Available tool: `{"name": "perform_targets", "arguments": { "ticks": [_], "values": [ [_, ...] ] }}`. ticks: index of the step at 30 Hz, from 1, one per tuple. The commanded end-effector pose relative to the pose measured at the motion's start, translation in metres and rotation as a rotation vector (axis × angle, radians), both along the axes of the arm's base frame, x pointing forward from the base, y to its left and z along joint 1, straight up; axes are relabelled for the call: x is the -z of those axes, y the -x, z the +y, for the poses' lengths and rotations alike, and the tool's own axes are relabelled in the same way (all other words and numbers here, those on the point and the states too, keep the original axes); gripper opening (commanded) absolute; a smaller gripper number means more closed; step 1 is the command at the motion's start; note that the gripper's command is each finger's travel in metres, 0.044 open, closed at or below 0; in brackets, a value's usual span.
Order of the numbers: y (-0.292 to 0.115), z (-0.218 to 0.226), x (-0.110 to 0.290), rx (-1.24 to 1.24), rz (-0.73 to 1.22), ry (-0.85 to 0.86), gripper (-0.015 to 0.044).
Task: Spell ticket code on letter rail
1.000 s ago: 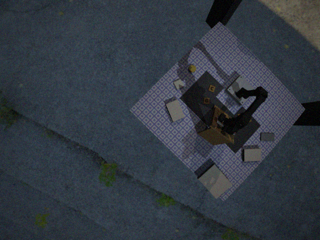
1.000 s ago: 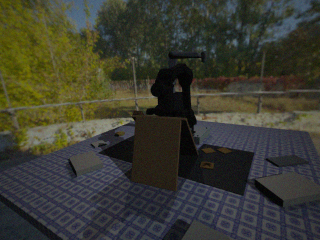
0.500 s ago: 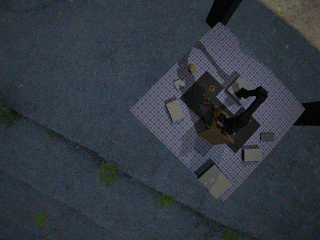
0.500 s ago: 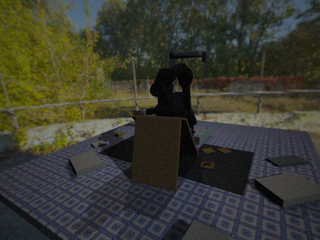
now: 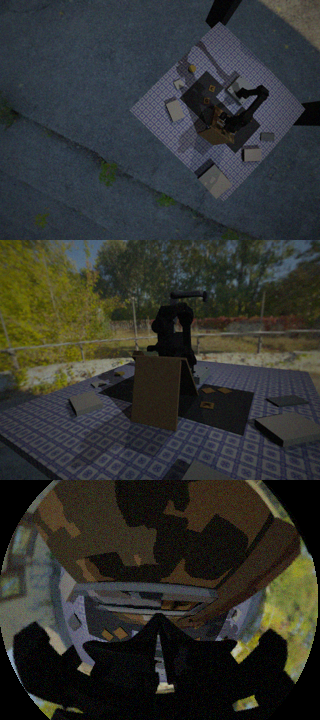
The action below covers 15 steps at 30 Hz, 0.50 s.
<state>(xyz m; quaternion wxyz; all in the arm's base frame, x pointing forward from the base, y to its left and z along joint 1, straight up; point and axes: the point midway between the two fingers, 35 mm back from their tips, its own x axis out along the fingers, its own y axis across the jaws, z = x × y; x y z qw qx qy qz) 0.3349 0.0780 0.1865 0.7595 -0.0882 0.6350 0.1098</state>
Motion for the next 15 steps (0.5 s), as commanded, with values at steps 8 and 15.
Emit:
{"name": "perform_targets", "arguments": {
  "ticks": [8, 15],
  "values": [
    [0.011, -0.004, -0.005, 0.004, 0.005, 0.006, 0.0000],
    [0.035, -0.022, -0.030, -0.337, -0.095, -0.077, 0.0157]
  ]
}}
